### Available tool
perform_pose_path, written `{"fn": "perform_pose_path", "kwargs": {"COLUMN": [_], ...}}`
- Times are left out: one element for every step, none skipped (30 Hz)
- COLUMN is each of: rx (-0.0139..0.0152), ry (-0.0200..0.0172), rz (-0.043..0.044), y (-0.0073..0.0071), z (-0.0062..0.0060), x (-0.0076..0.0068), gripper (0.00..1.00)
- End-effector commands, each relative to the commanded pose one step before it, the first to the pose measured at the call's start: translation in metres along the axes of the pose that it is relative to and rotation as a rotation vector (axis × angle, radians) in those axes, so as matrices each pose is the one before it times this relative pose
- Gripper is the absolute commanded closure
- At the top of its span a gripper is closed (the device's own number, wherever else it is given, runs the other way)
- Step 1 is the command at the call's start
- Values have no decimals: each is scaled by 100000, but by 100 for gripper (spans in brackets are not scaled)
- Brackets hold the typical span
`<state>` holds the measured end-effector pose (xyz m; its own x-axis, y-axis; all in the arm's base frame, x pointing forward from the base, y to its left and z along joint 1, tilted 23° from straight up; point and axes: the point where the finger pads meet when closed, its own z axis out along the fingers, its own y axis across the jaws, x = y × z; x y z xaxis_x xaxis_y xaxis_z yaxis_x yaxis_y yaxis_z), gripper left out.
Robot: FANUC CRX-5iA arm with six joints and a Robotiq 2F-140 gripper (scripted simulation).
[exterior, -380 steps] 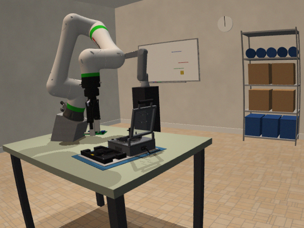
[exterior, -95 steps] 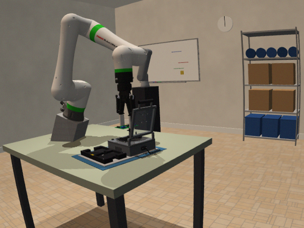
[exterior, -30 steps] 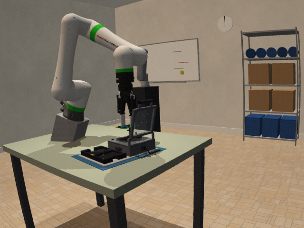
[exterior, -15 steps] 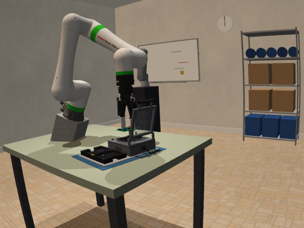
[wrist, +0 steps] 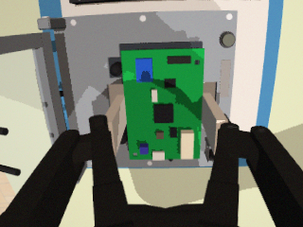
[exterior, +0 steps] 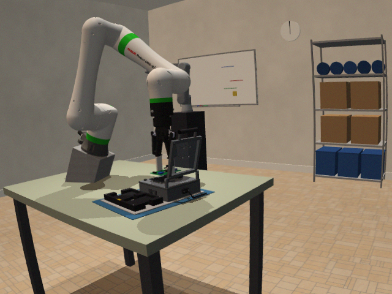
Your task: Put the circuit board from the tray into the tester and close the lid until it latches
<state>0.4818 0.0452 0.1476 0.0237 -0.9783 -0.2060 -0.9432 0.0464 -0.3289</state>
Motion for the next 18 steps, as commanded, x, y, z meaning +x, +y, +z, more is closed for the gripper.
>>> {"fn": "perform_pose_path", "kwargs": {"rx": [45, 0, 0, 0, 0, 0, 0, 0, 0, 0, 0, 0, 0, 0, 0, 0, 0, 0], "ry": [4, 0, 0, 0, 0, 0, 0, 0, 0, 0, 0, 0, 0, 0, 0, 0, 0, 0], "rz": [4, 0, 0, 0, 0, 0, 0, 0, 0, 0, 0, 0, 0, 0, 0, 0, 0, 0], "y": [-24, 0, 0, 0, 0, 0, 0, 0, 0, 0, 0, 0, 0, 0, 0, 0, 0, 0], "z": [333, 98, 85, 72, 59, 47, 35, 25, 16, 9, 3, 0, 0, 0, 0, 0, 0, 0], "x": [0, 0, 0, 0, 0, 0, 0, 0, 0, 0, 0, 0, 0, 0, 0, 0, 0, 0], "gripper": [54, 54, 54, 54, 54, 54, 54, 54, 54, 54, 54, 54, 54, 54, 54, 54, 54, 54]}}
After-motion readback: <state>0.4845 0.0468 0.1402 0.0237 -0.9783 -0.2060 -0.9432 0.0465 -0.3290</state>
